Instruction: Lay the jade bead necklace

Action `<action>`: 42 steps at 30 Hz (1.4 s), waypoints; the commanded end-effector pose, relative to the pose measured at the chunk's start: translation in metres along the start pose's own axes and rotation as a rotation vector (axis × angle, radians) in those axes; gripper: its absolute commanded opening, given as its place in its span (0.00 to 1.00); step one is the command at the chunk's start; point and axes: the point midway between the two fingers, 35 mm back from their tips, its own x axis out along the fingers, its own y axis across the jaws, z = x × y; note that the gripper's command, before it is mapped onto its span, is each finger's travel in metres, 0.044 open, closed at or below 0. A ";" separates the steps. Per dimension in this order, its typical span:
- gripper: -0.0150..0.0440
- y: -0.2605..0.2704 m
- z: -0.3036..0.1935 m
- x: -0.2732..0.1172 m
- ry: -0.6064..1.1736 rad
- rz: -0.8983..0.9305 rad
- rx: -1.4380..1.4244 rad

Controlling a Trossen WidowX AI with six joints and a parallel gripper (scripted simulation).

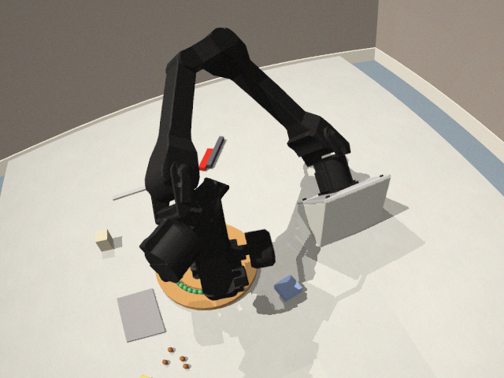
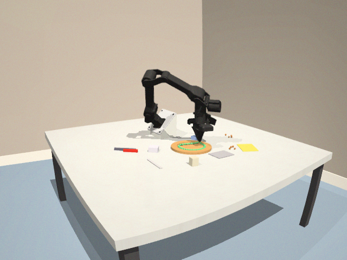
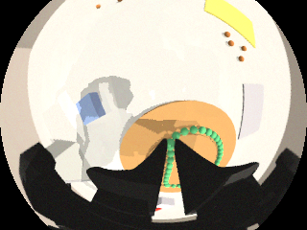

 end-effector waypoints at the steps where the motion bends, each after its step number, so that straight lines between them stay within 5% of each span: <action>1: 0.25 0.004 0.002 0.001 0.000 0.006 0.001; 12: 0.25 0.004 0.002 0.010 0.001 0.006 0.001; 29: 1.00 0.003 0.002 0.005 0.001 0.005 0.001; 42: 1.00 0.003 0.002 0.001 0.000 0.006 0.001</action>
